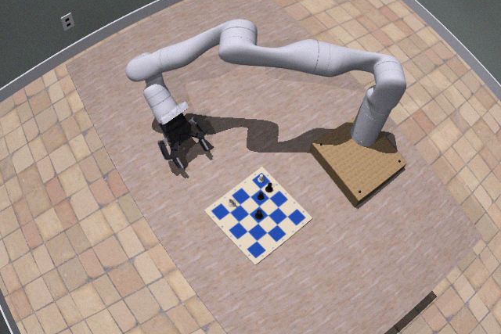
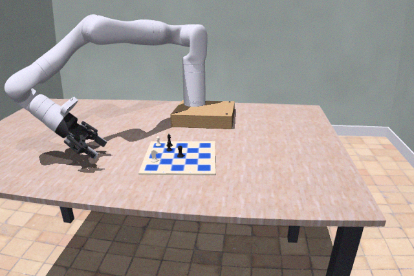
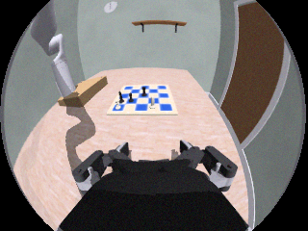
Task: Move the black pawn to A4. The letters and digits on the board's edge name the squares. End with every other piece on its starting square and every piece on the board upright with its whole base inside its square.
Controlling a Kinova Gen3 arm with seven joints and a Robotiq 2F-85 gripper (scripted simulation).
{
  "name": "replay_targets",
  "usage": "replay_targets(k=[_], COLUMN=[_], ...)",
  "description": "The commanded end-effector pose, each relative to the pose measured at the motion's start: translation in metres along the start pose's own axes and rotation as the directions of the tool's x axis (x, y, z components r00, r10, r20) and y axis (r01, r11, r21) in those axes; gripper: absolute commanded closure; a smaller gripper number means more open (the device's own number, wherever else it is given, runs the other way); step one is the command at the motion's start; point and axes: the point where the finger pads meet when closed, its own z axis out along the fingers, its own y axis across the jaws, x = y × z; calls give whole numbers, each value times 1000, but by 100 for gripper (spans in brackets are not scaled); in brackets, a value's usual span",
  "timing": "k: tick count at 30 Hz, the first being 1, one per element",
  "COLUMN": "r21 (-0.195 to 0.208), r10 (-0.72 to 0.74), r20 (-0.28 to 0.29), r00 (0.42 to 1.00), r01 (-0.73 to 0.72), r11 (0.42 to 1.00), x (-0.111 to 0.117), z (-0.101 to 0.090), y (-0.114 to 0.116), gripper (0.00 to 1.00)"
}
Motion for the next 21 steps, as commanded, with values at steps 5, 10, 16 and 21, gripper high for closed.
replay_targets(k=[5, 10, 16, 21], r21=[-1, -1, -1, -1], r10=[-2, -2, -2, -2], r20=[1, 1, 1, 1], r00=[1000, 1000, 1000, 1000], r01=[2, 2, 2, 2], r11=[1000, 1000, 1000, 1000], x=[7, 28, 54, 67], z=[-6, -23, -45, -56], y=[1, 2, 4, 5], gripper=[0, 0, 0, 0])
